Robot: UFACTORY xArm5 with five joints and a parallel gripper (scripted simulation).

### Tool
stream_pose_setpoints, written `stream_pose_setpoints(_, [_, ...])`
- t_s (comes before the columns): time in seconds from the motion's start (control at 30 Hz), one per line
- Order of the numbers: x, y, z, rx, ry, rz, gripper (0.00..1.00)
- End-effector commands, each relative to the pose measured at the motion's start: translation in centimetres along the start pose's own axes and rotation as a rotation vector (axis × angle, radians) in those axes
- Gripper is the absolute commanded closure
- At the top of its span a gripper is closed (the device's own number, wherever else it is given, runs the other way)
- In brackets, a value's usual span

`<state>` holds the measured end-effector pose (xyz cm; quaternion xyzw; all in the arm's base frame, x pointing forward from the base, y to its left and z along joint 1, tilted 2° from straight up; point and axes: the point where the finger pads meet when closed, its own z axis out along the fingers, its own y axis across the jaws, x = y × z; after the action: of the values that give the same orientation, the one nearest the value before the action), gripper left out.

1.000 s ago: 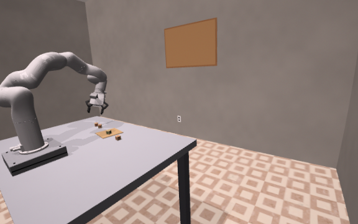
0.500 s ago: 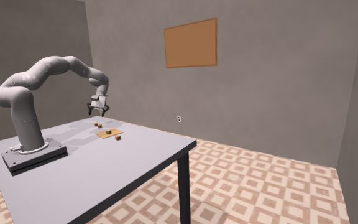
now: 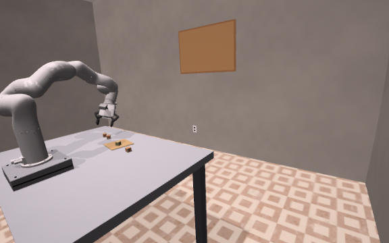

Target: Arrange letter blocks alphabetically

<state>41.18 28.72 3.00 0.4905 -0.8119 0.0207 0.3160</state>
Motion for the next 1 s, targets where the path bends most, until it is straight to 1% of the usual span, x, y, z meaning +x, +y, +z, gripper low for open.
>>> stream_pose_setpoints(0.0, [0.0, -0.01, -0.2, 0.002, -0.004, 0.0, 0.0])
stream_pose_setpoints(0.97, [0.12, -0.09, -0.31, 0.002, -0.007, -0.009, 0.0])
